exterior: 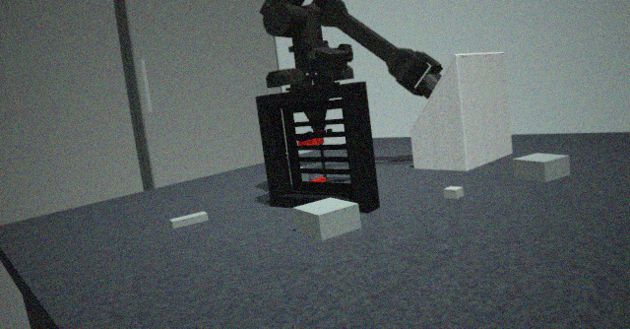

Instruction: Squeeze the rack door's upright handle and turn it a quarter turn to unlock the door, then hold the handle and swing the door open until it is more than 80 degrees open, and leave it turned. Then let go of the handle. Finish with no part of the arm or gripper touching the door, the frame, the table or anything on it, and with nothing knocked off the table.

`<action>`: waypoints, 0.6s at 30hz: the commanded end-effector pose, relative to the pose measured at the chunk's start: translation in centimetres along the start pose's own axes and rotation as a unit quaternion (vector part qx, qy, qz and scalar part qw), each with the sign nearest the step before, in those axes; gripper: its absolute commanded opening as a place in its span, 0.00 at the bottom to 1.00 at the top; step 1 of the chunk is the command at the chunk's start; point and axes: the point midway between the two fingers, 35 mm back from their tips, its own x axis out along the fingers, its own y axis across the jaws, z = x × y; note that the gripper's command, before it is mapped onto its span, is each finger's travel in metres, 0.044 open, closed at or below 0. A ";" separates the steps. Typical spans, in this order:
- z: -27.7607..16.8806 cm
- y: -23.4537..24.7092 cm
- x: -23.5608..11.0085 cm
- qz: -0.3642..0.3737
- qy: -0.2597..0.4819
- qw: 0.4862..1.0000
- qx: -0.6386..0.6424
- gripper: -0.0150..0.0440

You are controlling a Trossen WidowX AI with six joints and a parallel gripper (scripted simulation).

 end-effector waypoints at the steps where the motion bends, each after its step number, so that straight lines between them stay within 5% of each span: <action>1: 0.2 0.3 0.0 -0.001 -0.003 0.999 0.038 0.29; 18: 1.5 2.8 0.0 0.000 -0.003 0.982 0.188 0.29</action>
